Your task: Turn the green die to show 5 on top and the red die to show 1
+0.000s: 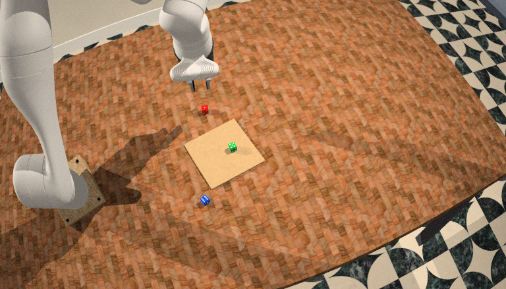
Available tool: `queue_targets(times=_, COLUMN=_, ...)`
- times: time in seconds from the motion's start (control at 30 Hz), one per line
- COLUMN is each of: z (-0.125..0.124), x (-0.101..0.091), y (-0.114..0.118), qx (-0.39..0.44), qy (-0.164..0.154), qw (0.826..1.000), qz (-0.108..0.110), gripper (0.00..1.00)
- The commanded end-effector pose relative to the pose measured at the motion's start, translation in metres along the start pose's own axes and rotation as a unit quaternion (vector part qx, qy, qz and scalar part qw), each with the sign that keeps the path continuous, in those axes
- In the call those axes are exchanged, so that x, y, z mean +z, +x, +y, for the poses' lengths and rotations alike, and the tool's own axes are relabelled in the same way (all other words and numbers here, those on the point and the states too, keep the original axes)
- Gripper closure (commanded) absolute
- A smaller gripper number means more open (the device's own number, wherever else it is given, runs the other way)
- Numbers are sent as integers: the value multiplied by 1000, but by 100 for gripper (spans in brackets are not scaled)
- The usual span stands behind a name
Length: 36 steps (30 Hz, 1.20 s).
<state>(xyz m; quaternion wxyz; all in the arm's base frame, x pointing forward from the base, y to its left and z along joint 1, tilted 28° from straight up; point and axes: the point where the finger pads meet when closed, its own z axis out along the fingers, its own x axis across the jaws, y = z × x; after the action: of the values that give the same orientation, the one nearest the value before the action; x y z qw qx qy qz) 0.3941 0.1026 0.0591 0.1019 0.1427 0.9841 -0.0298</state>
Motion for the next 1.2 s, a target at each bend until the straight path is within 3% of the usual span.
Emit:
queue_targets(times=0.0, z=10, x=2, y=1, qx=-15, qy=24, qw=1000, qz=-1, gripper=36)
queue_targets(times=0.4, z=24, x=-2, y=0, qx=-14, qy=127, qw=992, qz=-3, gripper=36)
queue_targets(times=0.83, z=32, x=-4, y=1, qx=-14, qy=187, qw=982, qz=-4, gripper=36)
queue_targets(times=1.17, z=33, x=-4, y=1, qx=-14, qy=198, qw=980, qz=-5, gripper=36)
